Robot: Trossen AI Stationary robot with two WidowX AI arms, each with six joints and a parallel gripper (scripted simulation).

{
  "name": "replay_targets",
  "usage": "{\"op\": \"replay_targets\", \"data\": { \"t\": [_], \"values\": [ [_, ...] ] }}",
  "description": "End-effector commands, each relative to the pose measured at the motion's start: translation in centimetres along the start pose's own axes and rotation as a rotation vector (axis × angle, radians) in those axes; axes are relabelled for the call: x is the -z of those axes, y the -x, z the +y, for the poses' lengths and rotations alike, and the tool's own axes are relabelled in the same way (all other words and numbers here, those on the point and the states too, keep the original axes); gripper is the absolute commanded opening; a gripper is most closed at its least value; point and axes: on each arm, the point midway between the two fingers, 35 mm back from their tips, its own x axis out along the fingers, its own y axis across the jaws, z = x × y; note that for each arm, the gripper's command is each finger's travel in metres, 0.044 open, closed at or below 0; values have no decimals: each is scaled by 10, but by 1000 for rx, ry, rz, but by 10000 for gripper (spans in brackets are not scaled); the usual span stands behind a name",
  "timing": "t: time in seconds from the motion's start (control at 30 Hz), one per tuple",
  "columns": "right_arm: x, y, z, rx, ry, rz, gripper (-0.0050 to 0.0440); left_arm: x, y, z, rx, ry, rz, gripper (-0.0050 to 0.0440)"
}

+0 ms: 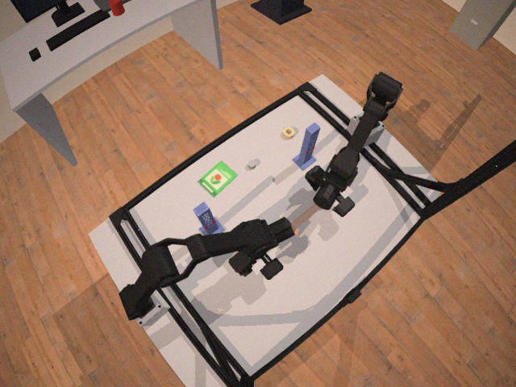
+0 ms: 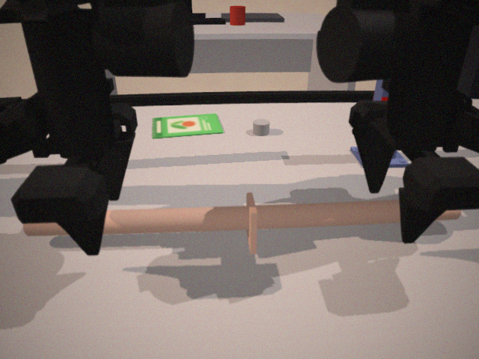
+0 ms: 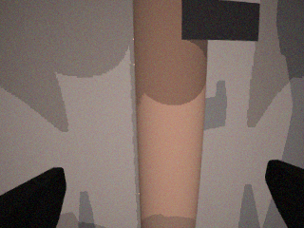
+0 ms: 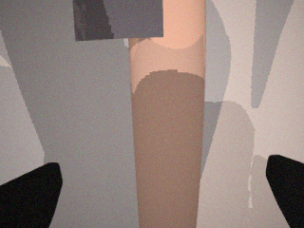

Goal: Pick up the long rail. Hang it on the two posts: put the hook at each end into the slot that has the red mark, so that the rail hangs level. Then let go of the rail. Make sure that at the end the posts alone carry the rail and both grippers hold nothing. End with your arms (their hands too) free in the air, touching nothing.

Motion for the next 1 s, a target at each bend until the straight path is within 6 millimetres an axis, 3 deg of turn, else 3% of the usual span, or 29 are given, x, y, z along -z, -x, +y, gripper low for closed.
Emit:
{"op": "replay_targets", "data": {
  "t": [0.0, 0.4, 0.47, 0.6, 0.97],
  "values": [
    [-1, -1, 0, -1, -1, -2, 440, -2, -3, 0, 2, 1, -9, 440],
    [-1, -1, 0, -1, -1, -2, 152, -2, -3, 0, 2, 1, -9, 152],
    [-1, -1, 0, -1, -1, -2, 152, -2, -3, 0, 2, 1, -9, 152],
    [-1, -1, 0, -1, -1, -2, 56, -2, -3, 0, 2, 1, -9, 56],
    [-1, -1, 0, -1, -1, -2, 56, -2, -3, 0, 2, 1, -9, 56]
  ]
}}
